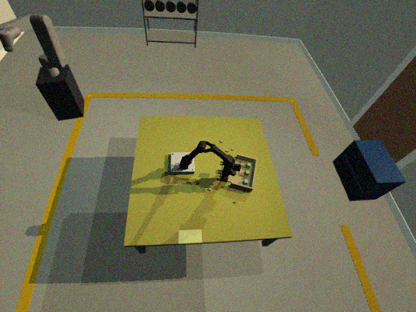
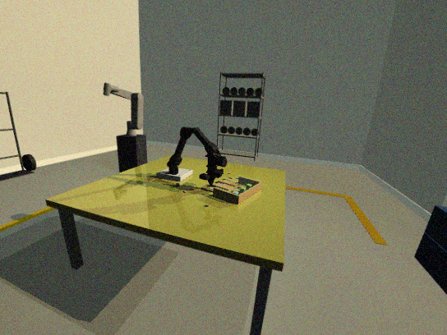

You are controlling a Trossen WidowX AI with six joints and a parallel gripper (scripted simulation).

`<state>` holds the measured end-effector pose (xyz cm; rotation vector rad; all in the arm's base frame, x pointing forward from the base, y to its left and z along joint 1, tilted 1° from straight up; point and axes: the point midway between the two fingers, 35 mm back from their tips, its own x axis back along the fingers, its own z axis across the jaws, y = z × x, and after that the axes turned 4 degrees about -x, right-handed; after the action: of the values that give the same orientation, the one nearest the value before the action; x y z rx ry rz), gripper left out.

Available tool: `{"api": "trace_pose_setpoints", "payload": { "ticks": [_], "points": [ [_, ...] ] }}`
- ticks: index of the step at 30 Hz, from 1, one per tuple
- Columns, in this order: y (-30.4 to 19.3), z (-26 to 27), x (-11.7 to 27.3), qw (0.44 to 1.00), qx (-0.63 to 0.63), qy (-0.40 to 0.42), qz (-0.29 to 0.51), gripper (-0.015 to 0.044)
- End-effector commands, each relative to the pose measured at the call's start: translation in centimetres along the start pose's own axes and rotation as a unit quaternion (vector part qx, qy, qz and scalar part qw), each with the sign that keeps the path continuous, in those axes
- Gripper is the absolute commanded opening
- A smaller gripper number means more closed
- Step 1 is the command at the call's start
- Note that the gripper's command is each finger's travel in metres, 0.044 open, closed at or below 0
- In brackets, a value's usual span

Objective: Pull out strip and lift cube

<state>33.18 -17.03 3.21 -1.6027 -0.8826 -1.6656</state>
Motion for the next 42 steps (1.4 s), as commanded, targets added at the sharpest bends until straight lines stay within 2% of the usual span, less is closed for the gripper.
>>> {"api": "trace_pose_setpoints", "payload": {
  "ticks": [1, 10, 42],
  "points": [
    [-0.2, 0.0, -0.6, 1.0, -0.003, -0.002, 0.002, 0.0],
    [-0.3, 0.1, -2.0, 1.0, -0.003, -0.002, 0.002, 0.0],
    [-0.3, 0.1, -2.2, 1.0, -0.003, -0.002, 0.002, 0.0]
  ]
}}
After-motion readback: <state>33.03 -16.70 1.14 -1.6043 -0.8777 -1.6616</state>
